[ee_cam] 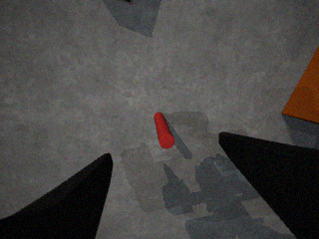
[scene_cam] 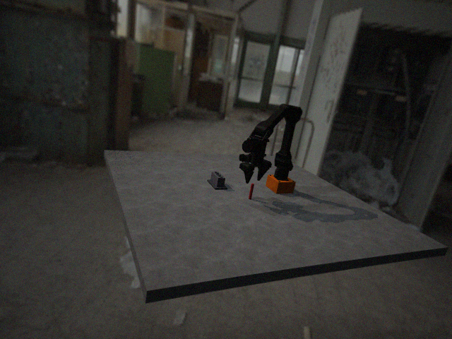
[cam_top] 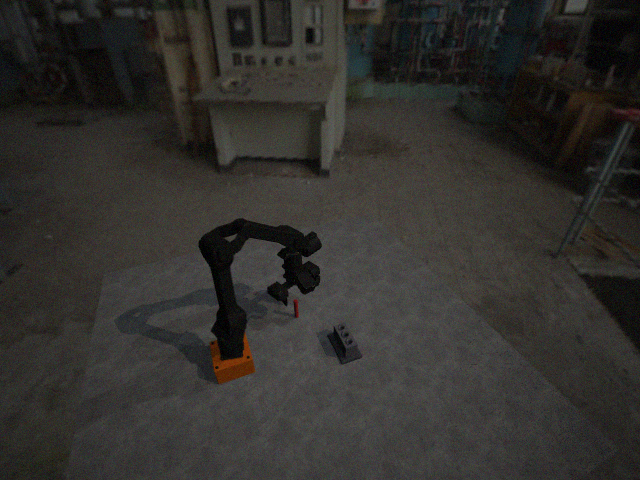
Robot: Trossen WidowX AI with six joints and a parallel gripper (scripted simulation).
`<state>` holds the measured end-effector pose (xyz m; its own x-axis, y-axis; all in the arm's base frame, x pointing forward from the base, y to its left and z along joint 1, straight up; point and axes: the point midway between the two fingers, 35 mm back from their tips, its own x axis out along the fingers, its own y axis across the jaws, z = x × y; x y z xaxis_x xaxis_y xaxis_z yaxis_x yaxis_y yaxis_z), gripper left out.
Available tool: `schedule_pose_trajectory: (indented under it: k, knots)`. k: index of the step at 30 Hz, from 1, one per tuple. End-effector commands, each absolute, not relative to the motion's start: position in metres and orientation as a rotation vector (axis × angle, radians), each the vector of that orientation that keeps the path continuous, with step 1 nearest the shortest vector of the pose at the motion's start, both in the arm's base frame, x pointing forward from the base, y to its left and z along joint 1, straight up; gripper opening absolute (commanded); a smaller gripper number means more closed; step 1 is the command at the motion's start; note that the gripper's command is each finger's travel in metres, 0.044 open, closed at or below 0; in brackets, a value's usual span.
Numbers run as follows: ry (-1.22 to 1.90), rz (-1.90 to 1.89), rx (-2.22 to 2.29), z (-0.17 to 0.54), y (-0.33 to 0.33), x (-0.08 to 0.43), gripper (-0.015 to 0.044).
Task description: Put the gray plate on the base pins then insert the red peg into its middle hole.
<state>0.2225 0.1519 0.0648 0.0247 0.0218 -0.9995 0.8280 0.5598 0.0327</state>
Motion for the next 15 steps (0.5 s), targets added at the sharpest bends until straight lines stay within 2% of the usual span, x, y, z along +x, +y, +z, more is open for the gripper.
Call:
schedule_pose_trajectory:
  k: [1, 15]
  knots:
    - [1.426, -0.743, 0.783, 0.056, 0.152, 0.221, 0.0440]
    - [1.426, -0.744, 0.783, 0.033, 0.153, 0.222, 0.0440]
